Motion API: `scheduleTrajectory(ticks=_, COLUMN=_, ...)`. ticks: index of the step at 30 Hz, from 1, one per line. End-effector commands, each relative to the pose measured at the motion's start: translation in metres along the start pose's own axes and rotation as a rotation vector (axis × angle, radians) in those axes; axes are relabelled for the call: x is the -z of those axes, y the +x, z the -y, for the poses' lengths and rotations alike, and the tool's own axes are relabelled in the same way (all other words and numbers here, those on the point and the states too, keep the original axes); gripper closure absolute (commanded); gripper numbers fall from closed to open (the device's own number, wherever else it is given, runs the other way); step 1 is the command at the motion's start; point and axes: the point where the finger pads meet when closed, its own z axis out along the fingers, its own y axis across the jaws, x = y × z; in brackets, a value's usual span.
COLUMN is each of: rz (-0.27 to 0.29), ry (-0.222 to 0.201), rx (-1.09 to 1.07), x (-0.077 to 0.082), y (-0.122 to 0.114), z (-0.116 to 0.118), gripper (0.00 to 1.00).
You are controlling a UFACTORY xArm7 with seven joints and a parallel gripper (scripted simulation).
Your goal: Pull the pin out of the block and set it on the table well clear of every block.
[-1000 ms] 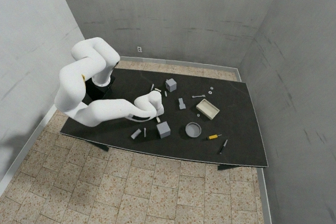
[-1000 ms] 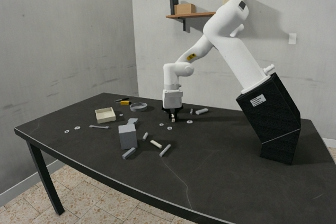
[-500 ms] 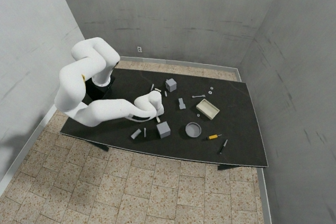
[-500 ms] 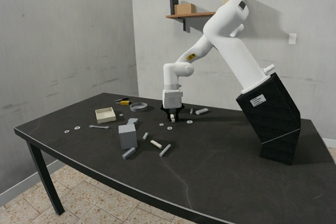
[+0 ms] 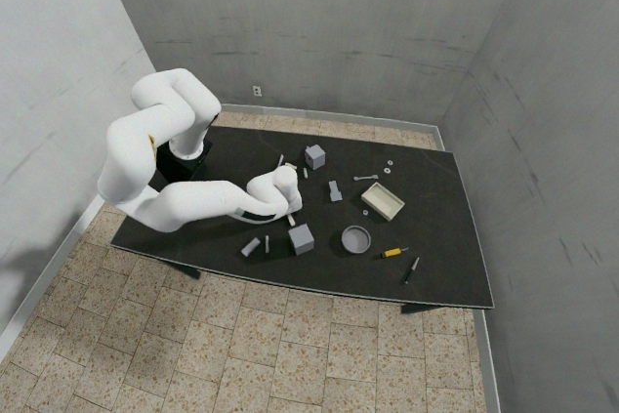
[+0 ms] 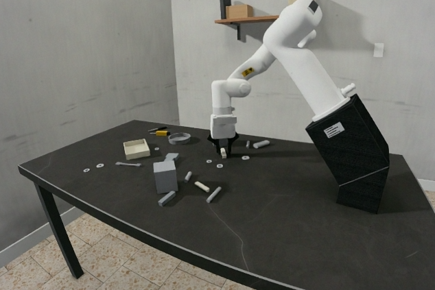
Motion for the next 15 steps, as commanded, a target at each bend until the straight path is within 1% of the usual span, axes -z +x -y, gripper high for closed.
scheduleTrajectory(ticks=1, rz=0.003, ry=-0.002, rx=0.002, x=0.0093, y=-0.0003, z=-0.0004, gripper=0.61)
scheduleTrajectory(ticks=11, rz=0.003, ry=-0.002, rx=0.003, x=0.0094, y=-0.0003, z=-0.0004, gripper=0.61)
scheduleTrajectory(ticks=15, rz=0.003, ry=-0.002, rx=0.003, x=0.0132, y=-0.0003, z=-0.0004, gripper=0.61)
